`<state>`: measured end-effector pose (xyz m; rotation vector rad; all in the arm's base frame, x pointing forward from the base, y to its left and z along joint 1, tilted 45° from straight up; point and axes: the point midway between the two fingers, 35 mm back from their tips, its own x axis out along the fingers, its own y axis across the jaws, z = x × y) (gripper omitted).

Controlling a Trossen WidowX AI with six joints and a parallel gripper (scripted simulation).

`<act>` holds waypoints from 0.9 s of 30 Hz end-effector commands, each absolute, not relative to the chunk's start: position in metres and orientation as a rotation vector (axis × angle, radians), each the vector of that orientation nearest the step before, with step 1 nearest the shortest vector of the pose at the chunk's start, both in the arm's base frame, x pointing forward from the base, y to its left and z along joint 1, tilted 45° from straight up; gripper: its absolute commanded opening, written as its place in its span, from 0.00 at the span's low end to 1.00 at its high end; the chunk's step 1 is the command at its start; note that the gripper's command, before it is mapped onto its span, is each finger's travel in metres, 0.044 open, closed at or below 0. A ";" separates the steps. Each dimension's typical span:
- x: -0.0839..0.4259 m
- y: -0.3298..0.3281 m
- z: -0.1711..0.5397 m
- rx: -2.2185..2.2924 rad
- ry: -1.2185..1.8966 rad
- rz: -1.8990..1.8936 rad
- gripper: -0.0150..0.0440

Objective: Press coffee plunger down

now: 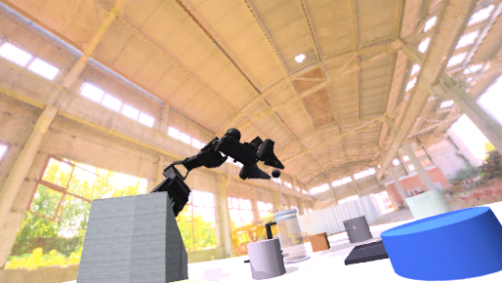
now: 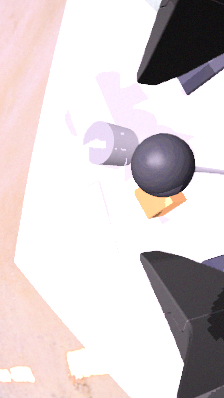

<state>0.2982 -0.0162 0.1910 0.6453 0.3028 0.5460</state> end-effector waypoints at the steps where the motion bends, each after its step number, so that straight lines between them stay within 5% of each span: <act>1: 0.299 -0.016 0.190 0.651 0.304 0.541 0.78; 8: 0.299 -0.016 0.190 0.651 0.304 0.541 0.47; 27: 0.303 -0.009 0.180 0.649 0.306 0.540 0.45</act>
